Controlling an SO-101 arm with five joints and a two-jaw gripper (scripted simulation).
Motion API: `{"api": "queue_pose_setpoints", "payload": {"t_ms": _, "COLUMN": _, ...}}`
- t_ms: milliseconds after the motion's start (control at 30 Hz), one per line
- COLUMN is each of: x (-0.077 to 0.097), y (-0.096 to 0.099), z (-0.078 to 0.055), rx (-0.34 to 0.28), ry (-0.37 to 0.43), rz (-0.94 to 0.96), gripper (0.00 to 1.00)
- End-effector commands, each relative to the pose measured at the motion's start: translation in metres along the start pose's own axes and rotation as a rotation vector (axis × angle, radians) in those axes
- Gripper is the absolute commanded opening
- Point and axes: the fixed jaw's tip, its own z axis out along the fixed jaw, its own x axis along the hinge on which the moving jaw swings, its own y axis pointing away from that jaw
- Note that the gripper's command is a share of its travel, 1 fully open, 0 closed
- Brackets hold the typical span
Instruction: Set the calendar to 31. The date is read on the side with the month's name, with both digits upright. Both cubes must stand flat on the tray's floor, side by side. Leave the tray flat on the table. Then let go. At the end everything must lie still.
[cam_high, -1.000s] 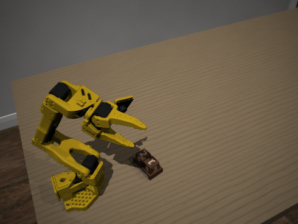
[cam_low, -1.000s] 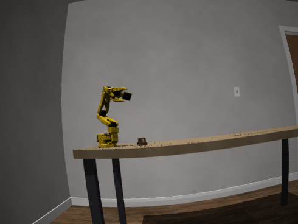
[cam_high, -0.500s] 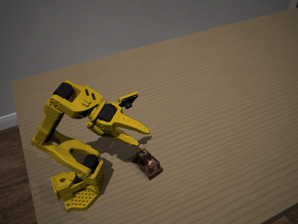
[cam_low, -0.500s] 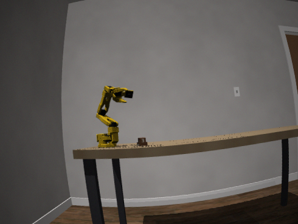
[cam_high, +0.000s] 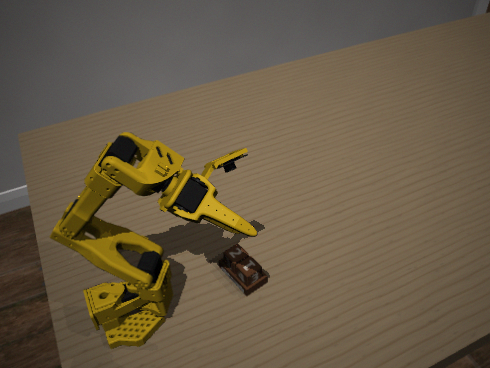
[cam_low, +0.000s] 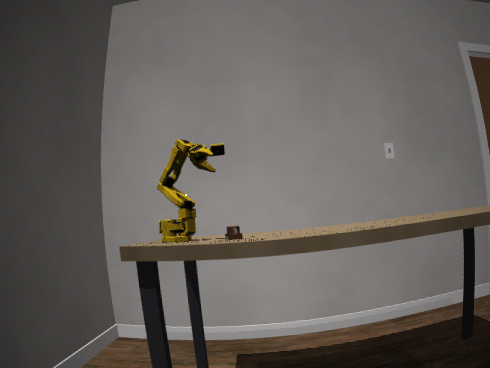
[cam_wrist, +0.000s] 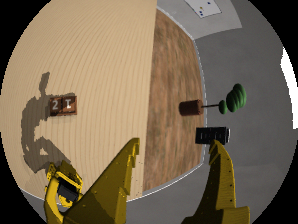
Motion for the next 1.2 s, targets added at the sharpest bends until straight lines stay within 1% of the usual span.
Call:
{"api": "queue_pose_setpoints", "payload": {"t_ms": 0, "x": -0.006, "y": 0.001, "z": 0.003, "rx": -0.017, "ry": -0.015, "rz": 0.081, "gripper": 0.35}}
{"api": "queue_pose_setpoints", "payload": {"t_ms": 233, "x": -0.016, "y": 0.010, "z": 0.011, "rx": -0.101, "ry": -0.005, "rz": 0.326, "gripper": 0.35}}
{"api": "queue_pose_setpoints", "payload": {"t_ms": 467, "x": -0.026, "y": 0.021, "z": 0.020, "rx": -0.183, "ry": 0.032, "rz": 0.581, "gripper": 0.35}}
{"api": "queue_pose_setpoints", "payload": {"t_ms": 533, "x": -0.026, "y": 0.021, "z": 0.020, "rx": -0.183, "ry": 0.032, "rz": 0.581, "gripper": 0.35}}
{"api": "queue_pose_setpoints", "payload": {"t_ms": 900, "x": -0.040, "y": 0.041, "z": 0.031, "rx": -0.286, "ry": 0.143, "rz": 0.963, "gripper": 0.35}}
{"api": "queue_pose_setpoints", "payload": {"t_ms": 1033, "x": -0.045, "y": 0.048, "z": 0.034, "rx": -0.310, "ry": 0.193, "rz": 1.088, "gripper": 0.35}}
{"api": "queue_pose_setpoints", "payload": {"t_ms": 1100, "x": -0.045, "y": 0.048, "z": 0.034, "rx": -0.310, "ry": 0.193, "rz": 1.088, "gripper": 0.35}}
{"api": "queue_pose_setpoints", "payload": {"t_ms": 1167, "x": -0.047, "y": 0.051, "z": 0.036, "rx": -0.320, "ry": 0.219, "rz": 1.147, "gripper": 0.35}}
